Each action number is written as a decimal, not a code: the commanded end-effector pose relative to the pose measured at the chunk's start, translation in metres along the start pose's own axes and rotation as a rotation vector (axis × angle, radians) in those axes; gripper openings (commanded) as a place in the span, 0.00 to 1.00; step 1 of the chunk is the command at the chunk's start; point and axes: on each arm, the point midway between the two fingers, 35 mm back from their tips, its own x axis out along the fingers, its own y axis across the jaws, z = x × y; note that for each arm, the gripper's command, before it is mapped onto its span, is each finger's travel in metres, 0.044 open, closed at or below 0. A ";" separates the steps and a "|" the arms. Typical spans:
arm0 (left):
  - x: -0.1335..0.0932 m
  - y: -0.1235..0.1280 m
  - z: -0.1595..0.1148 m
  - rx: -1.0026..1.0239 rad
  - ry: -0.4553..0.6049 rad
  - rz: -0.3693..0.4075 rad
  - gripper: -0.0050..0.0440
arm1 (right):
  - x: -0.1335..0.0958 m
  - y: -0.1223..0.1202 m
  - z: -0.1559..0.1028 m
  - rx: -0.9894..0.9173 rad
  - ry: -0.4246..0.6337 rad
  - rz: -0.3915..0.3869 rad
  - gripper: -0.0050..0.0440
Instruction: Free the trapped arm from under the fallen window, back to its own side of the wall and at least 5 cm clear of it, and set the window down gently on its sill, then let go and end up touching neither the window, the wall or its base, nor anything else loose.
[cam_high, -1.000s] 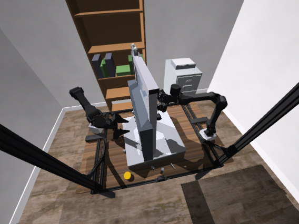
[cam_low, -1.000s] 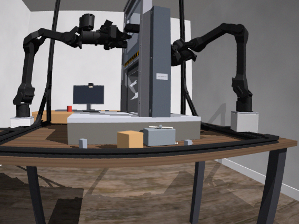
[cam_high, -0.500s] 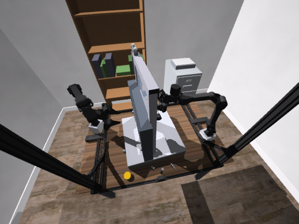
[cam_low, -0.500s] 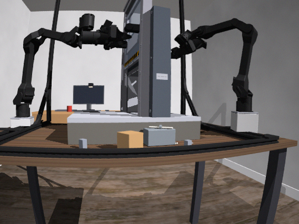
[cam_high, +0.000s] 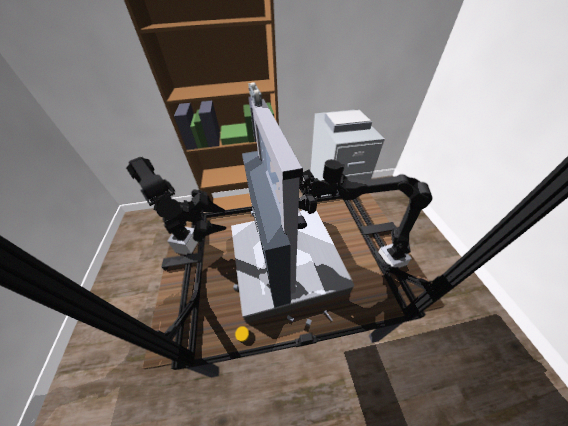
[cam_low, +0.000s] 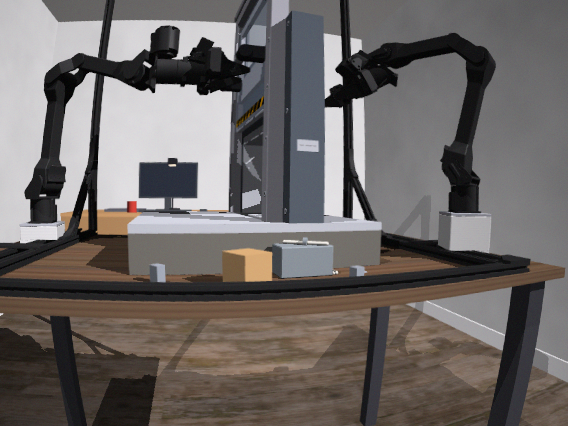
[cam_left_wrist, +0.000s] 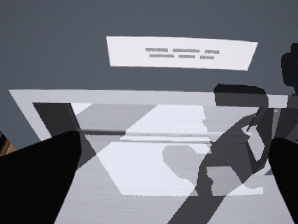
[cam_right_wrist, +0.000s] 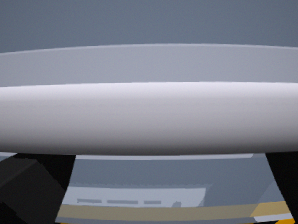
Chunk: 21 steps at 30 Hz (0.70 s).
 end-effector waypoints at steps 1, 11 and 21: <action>-0.006 0.017 0.003 0.003 0.024 -0.029 0.92 | 0.002 0.001 0.036 -0.026 -0.086 -0.023 0.92; -0.036 0.070 0.007 0.035 0.064 -0.156 0.92 | 0.002 0.001 0.036 -0.026 -0.086 -0.023 0.92; -0.096 0.130 -0.015 0.119 -0.012 -0.354 0.92 | 0.002 0.001 0.036 -0.026 -0.086 -0.023 0.92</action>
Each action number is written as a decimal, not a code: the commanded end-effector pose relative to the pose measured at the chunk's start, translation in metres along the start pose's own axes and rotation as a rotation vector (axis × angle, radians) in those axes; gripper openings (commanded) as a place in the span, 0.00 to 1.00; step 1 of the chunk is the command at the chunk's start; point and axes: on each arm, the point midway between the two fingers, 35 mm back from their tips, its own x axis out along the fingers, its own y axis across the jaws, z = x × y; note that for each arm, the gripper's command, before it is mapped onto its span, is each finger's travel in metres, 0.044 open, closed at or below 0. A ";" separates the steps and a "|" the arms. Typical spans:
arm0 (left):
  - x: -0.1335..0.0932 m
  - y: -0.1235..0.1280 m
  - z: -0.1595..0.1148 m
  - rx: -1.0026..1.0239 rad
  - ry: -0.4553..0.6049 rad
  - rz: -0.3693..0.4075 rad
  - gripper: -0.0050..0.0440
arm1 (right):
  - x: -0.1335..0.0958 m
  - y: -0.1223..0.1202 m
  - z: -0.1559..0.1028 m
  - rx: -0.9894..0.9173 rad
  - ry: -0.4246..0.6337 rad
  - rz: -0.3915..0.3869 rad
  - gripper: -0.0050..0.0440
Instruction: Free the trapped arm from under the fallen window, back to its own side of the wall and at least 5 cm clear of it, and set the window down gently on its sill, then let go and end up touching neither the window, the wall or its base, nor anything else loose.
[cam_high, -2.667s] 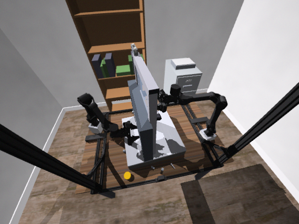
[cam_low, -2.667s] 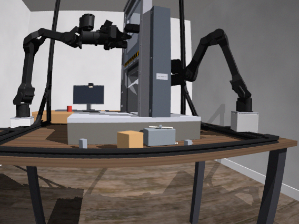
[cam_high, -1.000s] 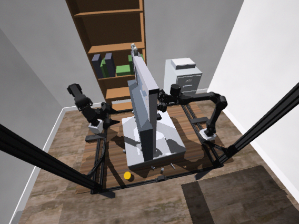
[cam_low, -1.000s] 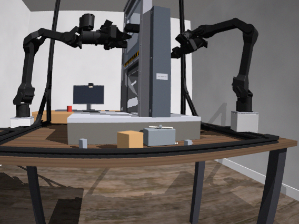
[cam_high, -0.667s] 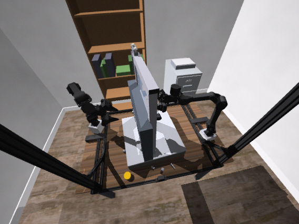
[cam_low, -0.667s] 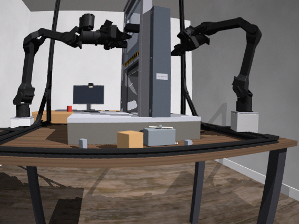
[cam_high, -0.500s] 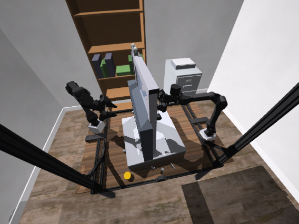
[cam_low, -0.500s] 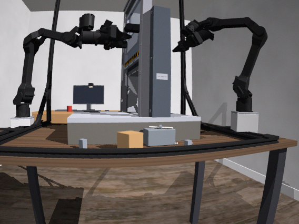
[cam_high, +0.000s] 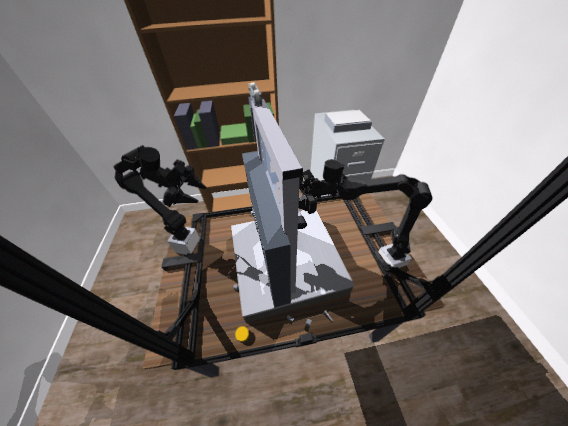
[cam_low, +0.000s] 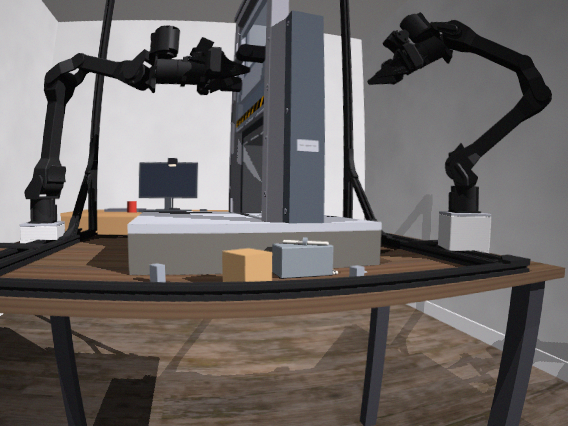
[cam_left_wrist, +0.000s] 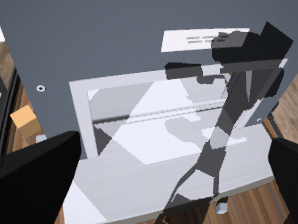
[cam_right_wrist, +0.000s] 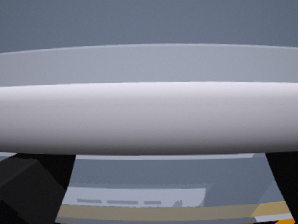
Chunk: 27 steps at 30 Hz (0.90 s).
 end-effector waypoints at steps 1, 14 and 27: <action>-0.024 0.009 -0.020 0.059 -0.028 -0.068 0.92 | 0.002 0.001 0.036 -0.025 -0.086 -0.023 0.92; -0.067 0.013 -0.050 0.168 -0.144 -0.160 0.92 | 0.002 0.001 0.036 -0.025 -0.086 -0.023 0.92; -0.071 0.014 -0.055 0.180 -0.157 -0.167 0.92 | 0.002 0.001 0.035 -0.025 -0.086 -0.023 0.92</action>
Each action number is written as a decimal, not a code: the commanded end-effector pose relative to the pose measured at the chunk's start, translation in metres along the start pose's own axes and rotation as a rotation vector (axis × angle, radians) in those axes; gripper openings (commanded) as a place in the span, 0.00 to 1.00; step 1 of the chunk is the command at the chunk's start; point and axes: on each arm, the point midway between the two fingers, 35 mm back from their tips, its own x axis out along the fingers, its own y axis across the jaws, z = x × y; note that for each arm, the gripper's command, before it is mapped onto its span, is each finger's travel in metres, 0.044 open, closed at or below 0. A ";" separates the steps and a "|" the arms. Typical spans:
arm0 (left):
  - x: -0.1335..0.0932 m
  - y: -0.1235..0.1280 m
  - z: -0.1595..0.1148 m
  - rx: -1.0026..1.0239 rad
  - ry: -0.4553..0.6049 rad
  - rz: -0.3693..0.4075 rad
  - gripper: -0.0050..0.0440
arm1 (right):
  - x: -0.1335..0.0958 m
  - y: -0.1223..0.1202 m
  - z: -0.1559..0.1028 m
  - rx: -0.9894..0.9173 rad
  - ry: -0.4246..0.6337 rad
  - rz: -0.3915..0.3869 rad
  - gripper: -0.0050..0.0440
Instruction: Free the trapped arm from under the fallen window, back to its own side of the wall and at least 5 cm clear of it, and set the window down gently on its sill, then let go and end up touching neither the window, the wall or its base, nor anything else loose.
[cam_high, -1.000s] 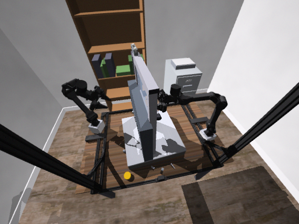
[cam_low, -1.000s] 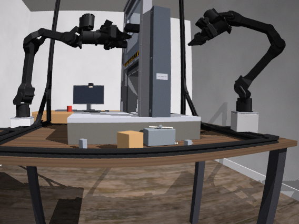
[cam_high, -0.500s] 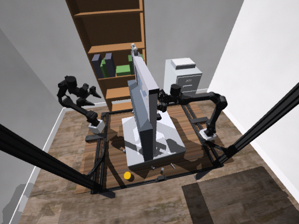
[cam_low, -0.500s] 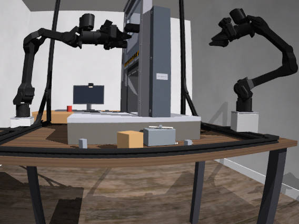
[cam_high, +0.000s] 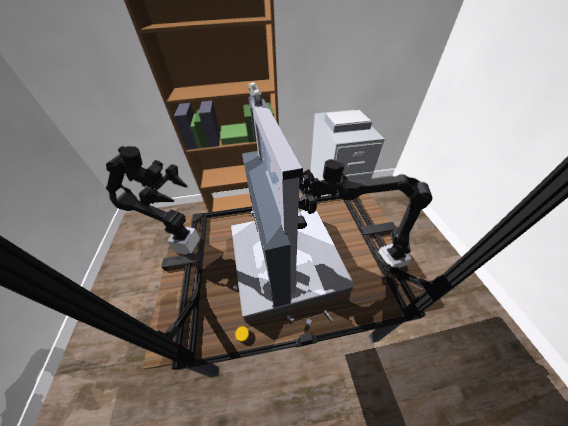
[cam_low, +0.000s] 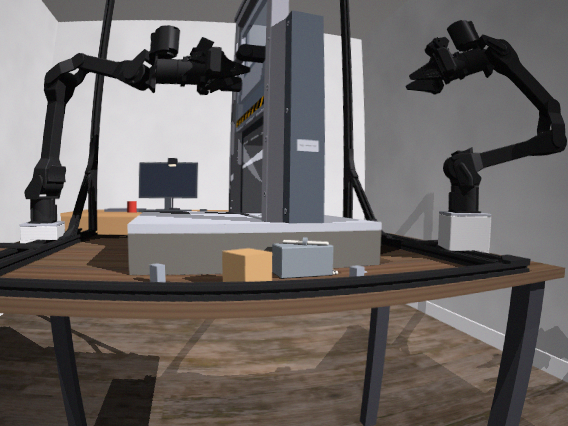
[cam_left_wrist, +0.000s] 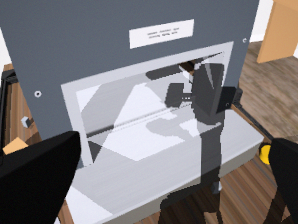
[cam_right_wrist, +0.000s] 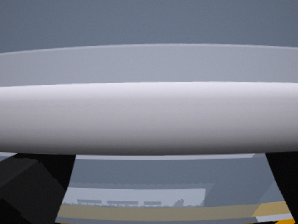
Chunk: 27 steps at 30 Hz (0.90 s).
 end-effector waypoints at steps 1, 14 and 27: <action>0.001 0.000 -0.004 0.003 0.005 0.000 0.92 | 0.002 0.001 0.034 -0.025 -0.086 -0.023 0.92; 0.001 0.000 -0.004 0.003 0.005 0.000 0.92 | 0.002 0.000 0.002 -0.025 -0.086 -0.023 0.92; 0.001 0.000 -0.004 0.003 0.005 0.000 0.92 | 0.002 -0.002 -0.054 -0.025 -0.085 -0.023 0.92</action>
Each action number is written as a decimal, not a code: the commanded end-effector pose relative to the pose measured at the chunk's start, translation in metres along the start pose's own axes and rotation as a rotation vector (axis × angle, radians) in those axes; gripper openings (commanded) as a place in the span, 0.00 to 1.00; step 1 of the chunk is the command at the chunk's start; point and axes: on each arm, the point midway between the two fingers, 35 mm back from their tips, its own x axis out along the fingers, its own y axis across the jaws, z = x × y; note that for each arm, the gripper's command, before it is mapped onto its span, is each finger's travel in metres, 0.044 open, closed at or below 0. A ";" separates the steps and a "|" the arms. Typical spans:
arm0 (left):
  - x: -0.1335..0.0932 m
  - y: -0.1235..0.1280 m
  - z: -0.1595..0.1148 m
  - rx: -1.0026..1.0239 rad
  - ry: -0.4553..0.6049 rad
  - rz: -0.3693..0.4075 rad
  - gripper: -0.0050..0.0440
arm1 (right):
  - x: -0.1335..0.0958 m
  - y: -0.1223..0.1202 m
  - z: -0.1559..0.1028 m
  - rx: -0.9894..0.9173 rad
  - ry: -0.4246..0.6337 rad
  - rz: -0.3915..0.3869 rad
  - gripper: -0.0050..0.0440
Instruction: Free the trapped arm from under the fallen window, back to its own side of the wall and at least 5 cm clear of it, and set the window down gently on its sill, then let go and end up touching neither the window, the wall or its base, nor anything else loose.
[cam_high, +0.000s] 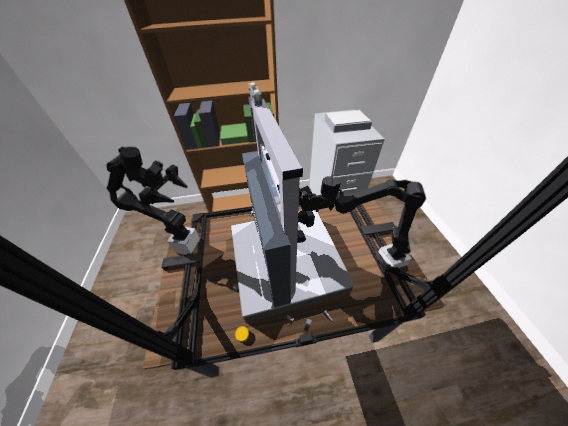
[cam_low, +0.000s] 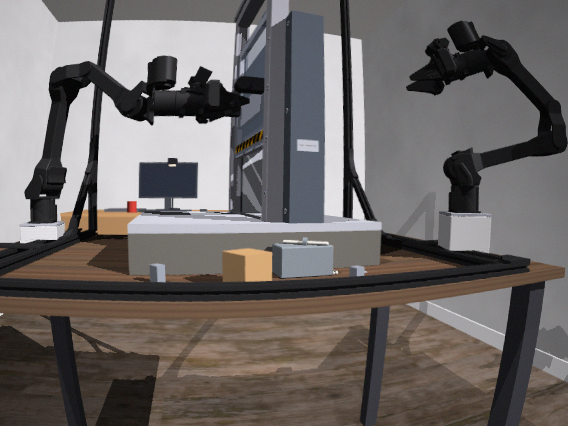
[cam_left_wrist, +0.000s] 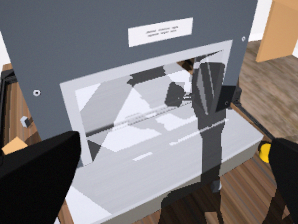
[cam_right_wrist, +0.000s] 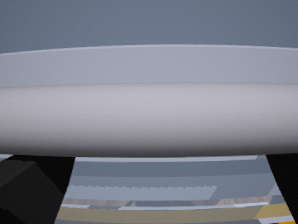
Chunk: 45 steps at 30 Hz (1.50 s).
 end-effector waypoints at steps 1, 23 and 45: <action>0.001 0.001 -0.001 0.000 0.004 0.004 0.92 | 0.002 0.000 0.014 -0.024 -0.077 -0.019 0.92; 0.001 0.001 -0.001 0.000 0.004 0.004 0.92 | 0.000 -0.003 -0.068 -0.023 -0.046 -0.019 0.92; 0.001 0.001 -0.001 0.000 0.004 0.004 0.92 | 0.000 -0.004 -0.116 -0.023 -0.025 -0.020 0.92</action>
